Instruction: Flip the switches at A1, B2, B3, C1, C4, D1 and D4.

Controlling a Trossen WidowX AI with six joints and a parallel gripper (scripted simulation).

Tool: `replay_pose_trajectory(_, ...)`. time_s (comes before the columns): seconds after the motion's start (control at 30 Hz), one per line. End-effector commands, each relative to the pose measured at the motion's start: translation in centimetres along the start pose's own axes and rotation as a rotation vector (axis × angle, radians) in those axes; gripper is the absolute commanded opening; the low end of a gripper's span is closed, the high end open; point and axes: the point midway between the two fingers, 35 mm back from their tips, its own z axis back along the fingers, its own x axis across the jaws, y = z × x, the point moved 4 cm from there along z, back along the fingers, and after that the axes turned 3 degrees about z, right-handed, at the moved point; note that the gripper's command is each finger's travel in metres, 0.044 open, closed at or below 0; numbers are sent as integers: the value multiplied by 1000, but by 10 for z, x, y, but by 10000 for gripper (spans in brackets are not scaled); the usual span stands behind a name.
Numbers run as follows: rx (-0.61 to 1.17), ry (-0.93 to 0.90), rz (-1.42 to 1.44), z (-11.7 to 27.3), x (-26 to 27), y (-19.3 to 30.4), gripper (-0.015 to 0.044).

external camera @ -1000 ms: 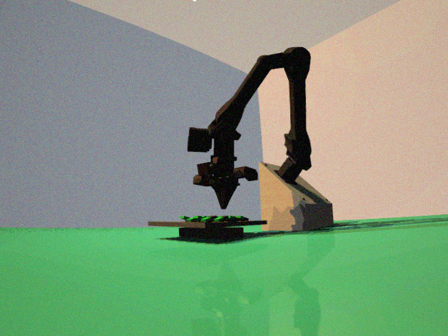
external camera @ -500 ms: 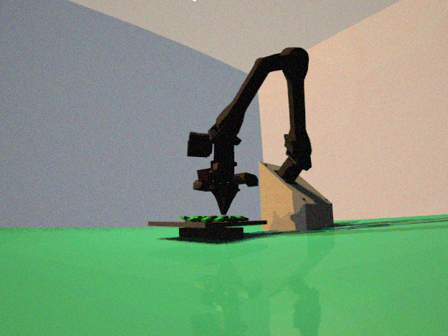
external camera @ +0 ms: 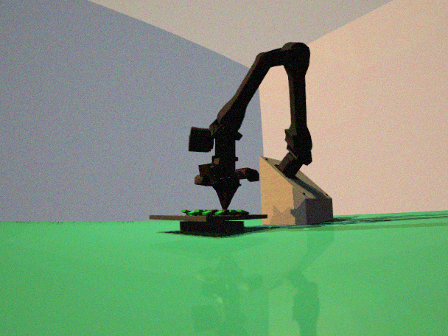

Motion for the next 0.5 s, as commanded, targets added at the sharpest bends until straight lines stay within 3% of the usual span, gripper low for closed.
replay_pose_trajectory(0.0,-1,-3,-5,0,0,0,0)
replay_pose_trajectory(0.47,-1,-3,-5,-2,0,0,0)
